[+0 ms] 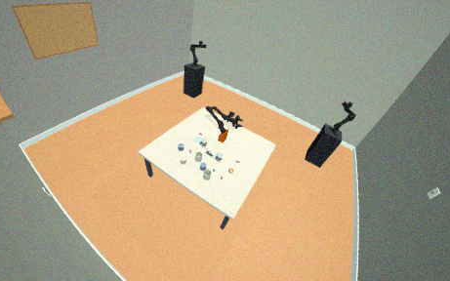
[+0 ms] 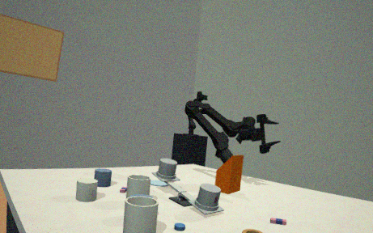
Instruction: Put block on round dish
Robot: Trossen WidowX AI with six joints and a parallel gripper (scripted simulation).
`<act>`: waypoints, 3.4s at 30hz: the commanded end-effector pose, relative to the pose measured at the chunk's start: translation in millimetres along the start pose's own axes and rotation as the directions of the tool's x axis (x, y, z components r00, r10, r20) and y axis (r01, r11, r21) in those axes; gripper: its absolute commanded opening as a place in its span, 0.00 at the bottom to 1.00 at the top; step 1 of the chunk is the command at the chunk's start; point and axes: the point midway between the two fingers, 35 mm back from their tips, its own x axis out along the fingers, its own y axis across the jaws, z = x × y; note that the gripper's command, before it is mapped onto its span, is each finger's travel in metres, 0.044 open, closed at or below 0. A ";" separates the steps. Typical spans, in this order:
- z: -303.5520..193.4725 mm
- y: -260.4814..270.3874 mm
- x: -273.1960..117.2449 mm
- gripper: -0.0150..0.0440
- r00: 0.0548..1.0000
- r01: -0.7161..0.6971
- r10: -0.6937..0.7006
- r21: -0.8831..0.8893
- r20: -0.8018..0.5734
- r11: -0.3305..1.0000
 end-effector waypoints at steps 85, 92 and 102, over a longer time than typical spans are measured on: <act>335.8 24.2 -105.8 1.00 -0.231 0.946 -0.689 -0.007 0.687 -0.324; 351.8 17.8 -92.1 1.00 -0.230 0.890 -0.769 -0.190 0.597 -0.414; 382.2 4.8 -71.4 1.00 -0.224 0.756 -0.852 -0.467 0.473 -0.458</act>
